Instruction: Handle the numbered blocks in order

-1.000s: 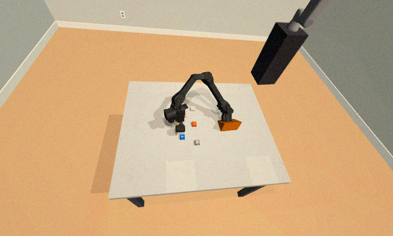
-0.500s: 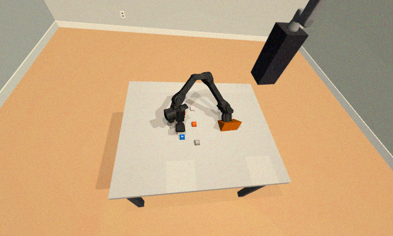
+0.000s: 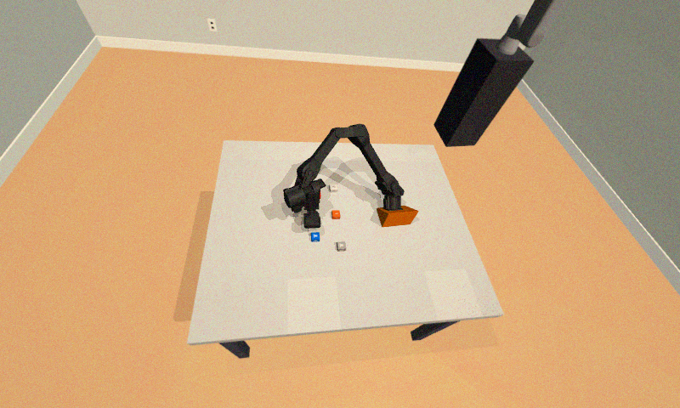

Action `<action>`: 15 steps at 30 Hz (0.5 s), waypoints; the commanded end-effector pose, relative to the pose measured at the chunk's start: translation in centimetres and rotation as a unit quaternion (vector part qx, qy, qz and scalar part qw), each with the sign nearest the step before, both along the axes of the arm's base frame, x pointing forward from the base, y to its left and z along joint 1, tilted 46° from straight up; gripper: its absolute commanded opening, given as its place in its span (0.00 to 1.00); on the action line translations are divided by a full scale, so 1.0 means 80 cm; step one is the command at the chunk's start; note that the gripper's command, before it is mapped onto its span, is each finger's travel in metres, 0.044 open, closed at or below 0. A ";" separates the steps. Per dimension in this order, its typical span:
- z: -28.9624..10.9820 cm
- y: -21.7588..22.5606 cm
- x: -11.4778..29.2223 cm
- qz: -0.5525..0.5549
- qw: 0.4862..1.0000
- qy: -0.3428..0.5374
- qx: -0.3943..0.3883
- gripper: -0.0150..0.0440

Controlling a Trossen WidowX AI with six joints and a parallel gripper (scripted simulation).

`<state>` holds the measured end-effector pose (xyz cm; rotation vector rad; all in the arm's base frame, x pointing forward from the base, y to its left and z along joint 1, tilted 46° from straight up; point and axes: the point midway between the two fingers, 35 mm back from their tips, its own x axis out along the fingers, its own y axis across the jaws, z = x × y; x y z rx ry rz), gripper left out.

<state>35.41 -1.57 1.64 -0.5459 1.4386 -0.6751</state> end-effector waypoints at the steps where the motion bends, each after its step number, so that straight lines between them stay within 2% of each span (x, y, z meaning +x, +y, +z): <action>1: 0.005 0.003 0.001 -0.001 1.000 -0.002 -0.001 0.46; 15: 0.011 0.011 0.000 -0.004 1.000 -0.003 -0.001 0.46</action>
